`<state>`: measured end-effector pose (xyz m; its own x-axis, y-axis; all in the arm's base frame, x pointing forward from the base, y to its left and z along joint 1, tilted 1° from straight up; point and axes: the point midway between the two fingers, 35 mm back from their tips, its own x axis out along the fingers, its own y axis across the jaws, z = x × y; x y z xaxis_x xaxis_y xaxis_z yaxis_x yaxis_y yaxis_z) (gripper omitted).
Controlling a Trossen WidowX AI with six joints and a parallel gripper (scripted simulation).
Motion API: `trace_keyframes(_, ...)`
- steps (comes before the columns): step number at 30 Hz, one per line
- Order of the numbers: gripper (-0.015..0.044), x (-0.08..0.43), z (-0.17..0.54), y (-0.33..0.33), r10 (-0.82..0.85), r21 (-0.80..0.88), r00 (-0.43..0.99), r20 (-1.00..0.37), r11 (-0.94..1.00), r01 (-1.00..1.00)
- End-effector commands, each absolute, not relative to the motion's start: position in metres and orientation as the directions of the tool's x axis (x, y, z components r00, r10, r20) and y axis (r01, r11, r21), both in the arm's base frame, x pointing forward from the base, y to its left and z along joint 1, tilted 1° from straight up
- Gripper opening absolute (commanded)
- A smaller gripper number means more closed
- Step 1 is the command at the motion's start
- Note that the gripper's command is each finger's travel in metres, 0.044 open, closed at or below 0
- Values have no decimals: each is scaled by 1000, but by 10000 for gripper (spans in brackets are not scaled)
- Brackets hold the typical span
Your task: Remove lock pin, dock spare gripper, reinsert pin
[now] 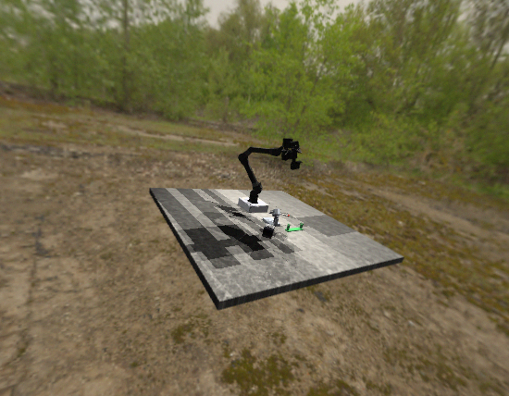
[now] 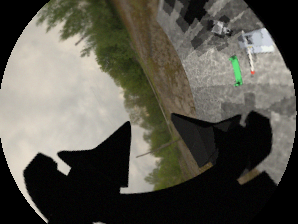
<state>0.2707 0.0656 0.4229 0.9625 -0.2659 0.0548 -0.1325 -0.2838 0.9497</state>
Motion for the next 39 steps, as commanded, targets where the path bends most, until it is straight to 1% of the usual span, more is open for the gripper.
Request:
trace_keyframes(1,300,319,365,84,-179,750,961,-211,601,277)
trace_keyframes(6,300,333,332,85,-160,414,919,-361,855,312)
trace_keyframes(10,300,340,304,83,-151,117,861,-486,965,235)
trace_keyframes(15,300,343,268,78,-142,-202,753,-642,979,12)
trace_keyframes(18,300,341,247,73,-136,-333,668,-732,926,-177)
trace_keyframes(20,300,339,233,70,-130,-384,601,-788,868,-316)
trace_keyframes(25,300,328,203,61,-107,-370,421,-901,697,-614)
trace_keyframes(30,300,314,182,54,-72,-248,244,-967,482,-840)
trace_keyframes(33,300,305,172,51,-42,-139,133,-990,339,-930)
trace_keyframes(36,300,297,166,48,-15,-52,50,-999,190,-980)
trace_keyframes(39,300,297,165,48,-12,-42,40,-999,178,-983)
